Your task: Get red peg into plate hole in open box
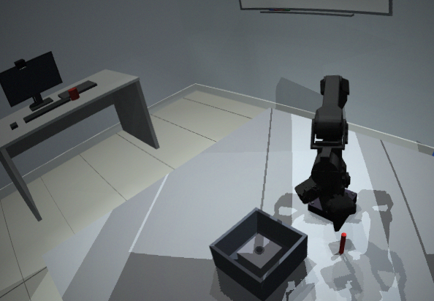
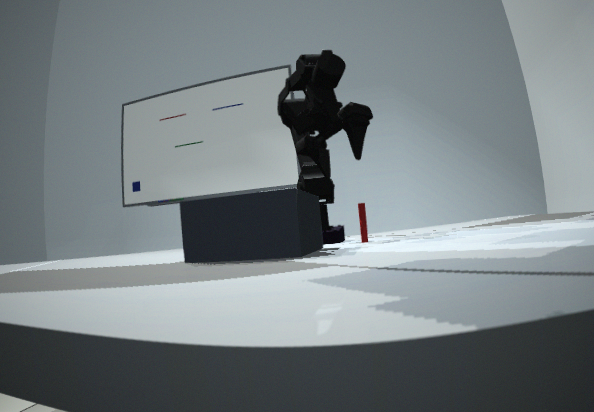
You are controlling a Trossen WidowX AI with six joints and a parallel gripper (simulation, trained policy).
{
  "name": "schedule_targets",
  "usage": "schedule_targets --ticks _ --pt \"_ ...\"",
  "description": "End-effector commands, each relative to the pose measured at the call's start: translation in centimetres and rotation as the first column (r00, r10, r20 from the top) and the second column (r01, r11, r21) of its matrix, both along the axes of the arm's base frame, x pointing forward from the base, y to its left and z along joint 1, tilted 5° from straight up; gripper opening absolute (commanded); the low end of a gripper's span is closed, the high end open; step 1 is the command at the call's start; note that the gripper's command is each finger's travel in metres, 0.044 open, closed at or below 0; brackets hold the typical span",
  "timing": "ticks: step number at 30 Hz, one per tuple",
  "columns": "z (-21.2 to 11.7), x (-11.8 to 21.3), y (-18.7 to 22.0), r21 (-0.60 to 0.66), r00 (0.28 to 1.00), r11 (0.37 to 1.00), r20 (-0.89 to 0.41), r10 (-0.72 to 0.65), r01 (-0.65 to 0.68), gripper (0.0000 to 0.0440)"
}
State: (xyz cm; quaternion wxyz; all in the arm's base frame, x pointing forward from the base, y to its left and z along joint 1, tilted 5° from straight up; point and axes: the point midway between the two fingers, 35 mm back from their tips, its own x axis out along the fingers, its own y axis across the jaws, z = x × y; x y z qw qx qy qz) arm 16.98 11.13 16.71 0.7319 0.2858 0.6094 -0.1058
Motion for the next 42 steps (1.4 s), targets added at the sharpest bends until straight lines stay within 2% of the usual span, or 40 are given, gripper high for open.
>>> schedule_targets --ticks 1,13,31,34,42 --pt "-1.5 -1.2 0.5 -0.056 0.992 0.995 -0.098 -0.082 0.077 0.0440" --pt "-4.9 -2.3 2.6 -0.157 0.967 0.977 -0.188 -0.171 0.143 0.0440" --pt "-12.3 -1.1 3.9 -0.193 0.976 0.972 -0.148 -0.161 0.131 0.0435" --pt "-13.3 -1.1 3.7 -0.204 0.976 0.971 -0.153 -0.155 0.123 0.0384" --pt "-14.9 -1.5 3.1 -0.251 0.967 0.961 -0.190 -0.167 0.116 0.0174"
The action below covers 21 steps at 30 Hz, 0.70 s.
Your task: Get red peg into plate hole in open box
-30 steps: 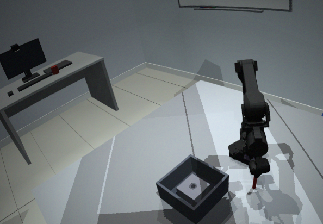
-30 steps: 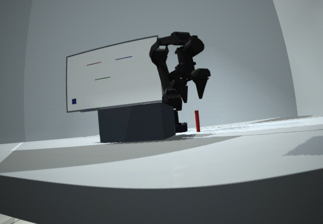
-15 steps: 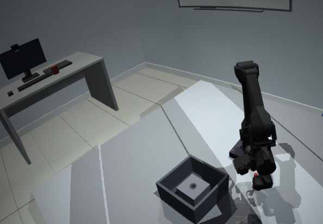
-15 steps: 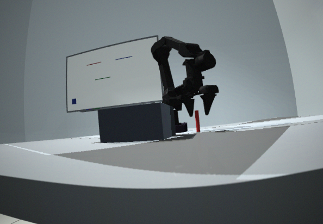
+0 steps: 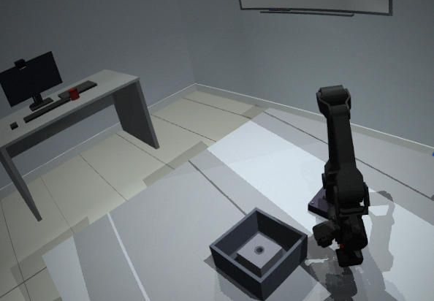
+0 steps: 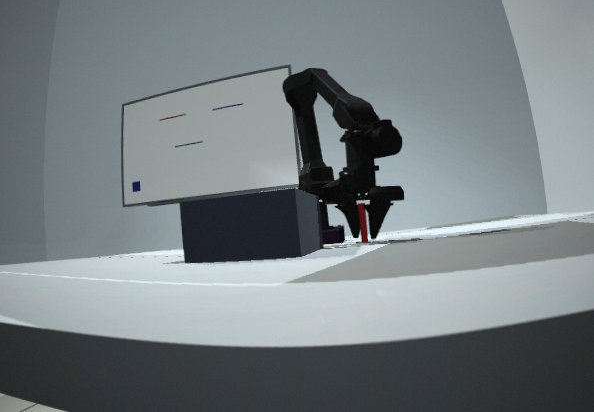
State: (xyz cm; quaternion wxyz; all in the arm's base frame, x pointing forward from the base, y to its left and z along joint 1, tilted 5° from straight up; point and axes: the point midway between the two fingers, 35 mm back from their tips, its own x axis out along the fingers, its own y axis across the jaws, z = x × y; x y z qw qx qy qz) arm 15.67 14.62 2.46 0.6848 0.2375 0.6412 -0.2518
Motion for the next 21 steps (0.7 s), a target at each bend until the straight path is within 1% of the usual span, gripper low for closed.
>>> schedule_targets --ticks 1,5,7,8,13,21 --pt "-0.7 -0.2 -0.5 -0.028 1.000 1.000 -0.021 0.002 -0.003 0.0148" --pt "-0.9 -0.4 -0.7 -0.050 0.999 0.999 -0.043 -0.002 0.000 0.0043" --pt "-1.0 -0.4 -0.9 -0.063 0.999 0.998 -0.053 -0.003 0.000 0.0000" --pt "-1.0 -0.4 -0.9 -0.069 0.998 0.998 -0.058 -0.003 -0.001 0.0000" --pt "0.9 0.8 -0.8 -0.077 1.000 0.997 0.000 0.019 -0.019 0.0000" --pt "4.7 2.4 -1.2 -0.083 0.996 0.996 0.079 0.037 -0.030 0.0000"
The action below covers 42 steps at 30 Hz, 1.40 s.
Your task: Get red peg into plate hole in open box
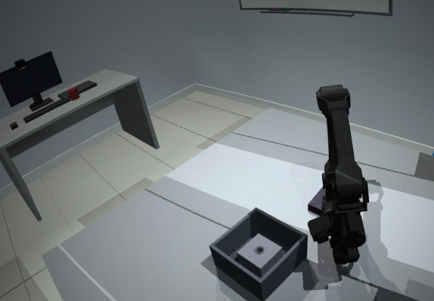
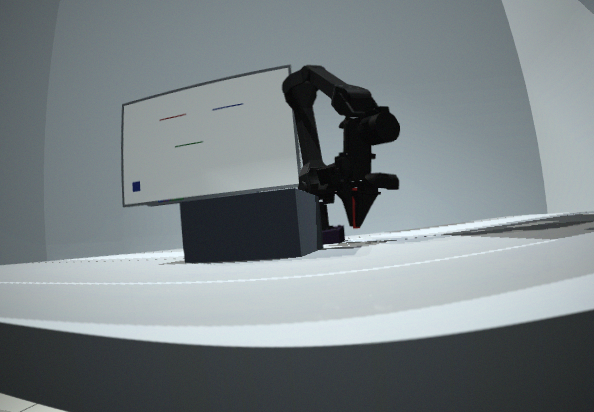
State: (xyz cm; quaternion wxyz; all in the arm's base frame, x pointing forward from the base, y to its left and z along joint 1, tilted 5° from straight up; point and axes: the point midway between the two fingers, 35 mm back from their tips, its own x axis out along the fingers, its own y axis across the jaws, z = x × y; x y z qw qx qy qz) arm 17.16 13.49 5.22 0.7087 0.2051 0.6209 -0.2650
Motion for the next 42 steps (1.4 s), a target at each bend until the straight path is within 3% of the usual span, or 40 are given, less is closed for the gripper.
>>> schedule_targets --ticks 1,11,20,31,42 --pt "2.5 1.1 -0.1 0.001 0.998 1.000 0.054 0.008 -0.008 0.0000" --pt "8.0 3.5 -1.4 0.009 0.985 0.998 0.160 -0.057 0.056 0.0000" --pt "10.0 6.2 -3.9 0.007 0.958 0.985 0.231 -0.170 0.173 0.0000" --pt "10.7 9.9 -7.6 -0.004 0.920 0.961 0.291 -0.263 0.276 0.0000" --pt "9.3 13.3 -11.3 -0.026 0.912 0.954 0.302 -0.276 0.297 0.0000"
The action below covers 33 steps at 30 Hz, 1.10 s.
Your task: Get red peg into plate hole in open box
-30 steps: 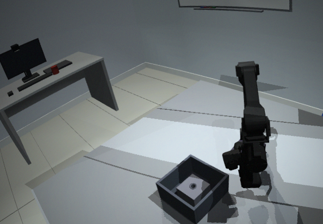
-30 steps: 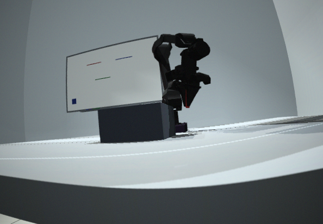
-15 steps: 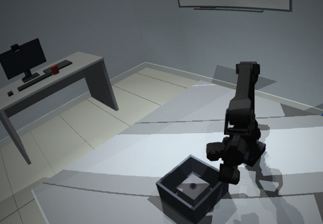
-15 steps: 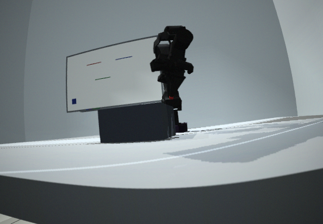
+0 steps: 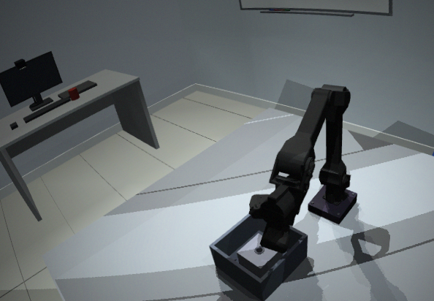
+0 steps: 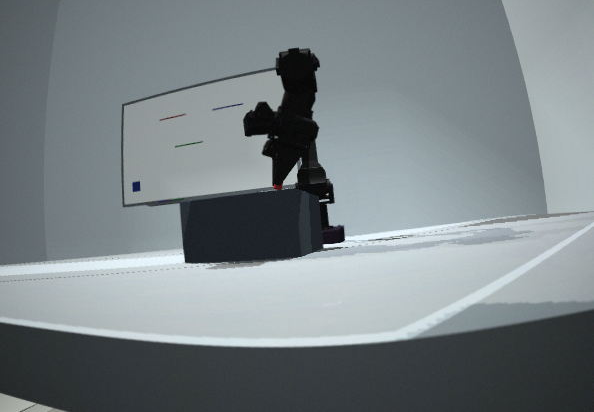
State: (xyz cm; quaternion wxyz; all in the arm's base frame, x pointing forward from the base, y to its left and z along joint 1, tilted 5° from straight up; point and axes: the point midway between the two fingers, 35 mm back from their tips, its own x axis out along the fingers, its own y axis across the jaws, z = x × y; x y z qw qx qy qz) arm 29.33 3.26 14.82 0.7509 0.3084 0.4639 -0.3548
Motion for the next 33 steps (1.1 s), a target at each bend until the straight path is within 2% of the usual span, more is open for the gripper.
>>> schedule_targets --ticks 1,11,21,24,30,33 --pt "-0.5 1.3 -1.4 -0.007 1.000 1.000 0.001 0.006 -0.006 0.0000" --pt "-2.9 2.5 -3.5 0.006 0.996 0.997 -0.059 0.073 -0.072 0.0003" --pt "-5.4 3.0 -4.0 0.043 0.978 0.984 -0.112 0.174 -0.171 0.0005" --pt "-6.1 3.0 -4.0 0.057 0.972 0.980 -0.129 0.196 -0.190 0.0054" --pt "-6.6 2.9 -4.4 0.083 0.966 0.979 -0.162 0.199 -0.188 0.0204" --pt "-6.6 2.9 -4.7 0.098 0.966 0.981 -0.180 0.185 -0.170 0.0262"
